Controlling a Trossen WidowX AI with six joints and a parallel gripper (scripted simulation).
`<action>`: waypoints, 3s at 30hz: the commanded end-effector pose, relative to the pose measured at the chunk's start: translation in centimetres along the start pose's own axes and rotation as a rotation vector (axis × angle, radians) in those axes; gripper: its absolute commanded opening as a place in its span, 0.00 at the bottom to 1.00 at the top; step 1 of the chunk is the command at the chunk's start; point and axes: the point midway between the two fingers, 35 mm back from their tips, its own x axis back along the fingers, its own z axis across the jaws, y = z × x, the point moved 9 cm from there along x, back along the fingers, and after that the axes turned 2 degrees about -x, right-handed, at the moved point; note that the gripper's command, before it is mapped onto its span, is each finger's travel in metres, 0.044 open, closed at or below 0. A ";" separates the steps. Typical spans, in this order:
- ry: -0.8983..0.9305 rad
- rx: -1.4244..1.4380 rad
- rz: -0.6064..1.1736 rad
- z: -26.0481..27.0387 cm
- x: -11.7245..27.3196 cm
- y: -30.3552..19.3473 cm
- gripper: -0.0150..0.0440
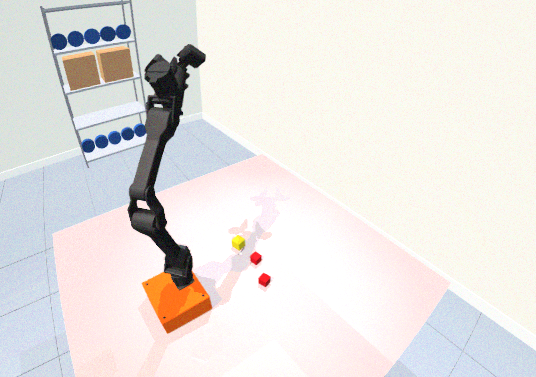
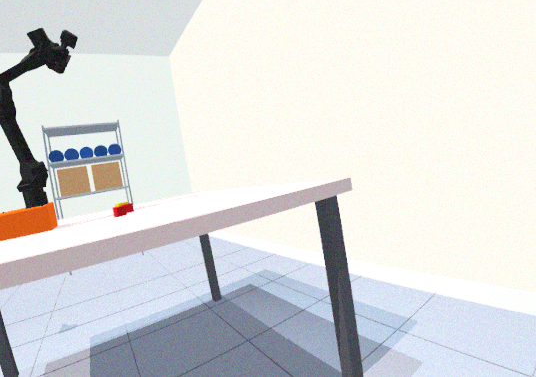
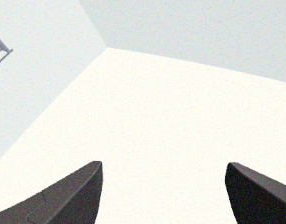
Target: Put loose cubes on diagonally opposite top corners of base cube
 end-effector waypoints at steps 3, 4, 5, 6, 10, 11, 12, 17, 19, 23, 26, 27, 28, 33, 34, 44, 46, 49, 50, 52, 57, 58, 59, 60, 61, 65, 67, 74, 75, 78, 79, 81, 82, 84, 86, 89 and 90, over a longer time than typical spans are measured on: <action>0.003 -0.234 0.268 1.0 -1.4 -7.1 0.70; -0.003 -0.275 0.314 1.1 -1.5 -8.4 0.70; -0.011 -0.317 0.361 1.3 -1.5 -9.7 0.70; -0.021 -0.358 0.408 1.4 -1.5 -10.9 0.70; -0.080 -0.525 0.592 1.8 -0.9 -15.9 0.70; -0.100 -0.566 0.638 1.9 -0.7 -17.1 0.70; -0.120 -0.608 0.681 2.0 -0.4 -18.3 0.70; -0.248 -0.819 0.890 2.6 1.5 -23.8 0.70; -0.311 -0.900 0.971 2.9 2.4 -25.8 0.70; -0.459 -1.056 1.125 3.4 4.8 -29.7 0.70; -0.589 -1.165 1.235 3.8 6.8 -32.3 0.70; -0.635 -1.199 1.270 4.0 7.5 -33.1 0.70; -0.683 -1.233 1.304 4.1 8.3 -33.9 0.70; -0.949 -1.383 1.463 5.0 12.3 -37.4 0.70; -1.008 -1.409 1.492 5.2 13.1 -37.9 0.70; -1.672 -1.571 1.724 7.5 21.8 -42.0 0.70; -1.820 -1.577 1.756 8.0 23.6 -42.4 0.70; -1.992 -1.569 1.786 8.6 25.5 -42.7 0.70; -2.021 -1.567 1.791 8.7 25.8 -42.7 0.70; -2.038 -1.565 1.793 8.8 26.0 -42.7 0.70; -2.038 -1.565 1.793 9.2 26.3 -43.2 0.70; -2.038 -1.565 1.793 9.6 26.7 -43.8 0.70; -2.038 -1.565 1.793 10.2 27.2 -44.6 0.70; -2.038 -1.565 1.793 10.8 27.7 -45.3 0.70; -2.038 -1.565 1.793 11.4 28.3 -45.9 0.70; -2.038 -1.565 1.793 12.3 29.1 -46.8 0.70; -2.038 -1.565 1.793 12.4 29.1 -46.8 0.70; -2.039 -1.564 1.793 13.2 29.9 -47.8 0.70; -2.039 -1.564 1.793 13.2 29.9 -47.8 0.70; -2.039 -1.564 1.793 13.4 30.0 -48.0 0.70; -2.039 -1.564 1.793 13.5 30.1 -48.1 0.70; -2.039 -1.564 1.793 13.7 30.3 -48.4 0.70; -2.039 -1.564 1.793 13.8 30.4 -48.5 0.70; -2.039 -1.564 1.793 14.0 30.5 -48.7 0.70; -2.039 -1.564 1.793 14.2 30.7 -48.9 0.70; -2.039 -1.564 1.794 14.4 31.0 -49.2 0.70; -2.039 -1.564 1.794 14.5 31.0 -49.3 0.70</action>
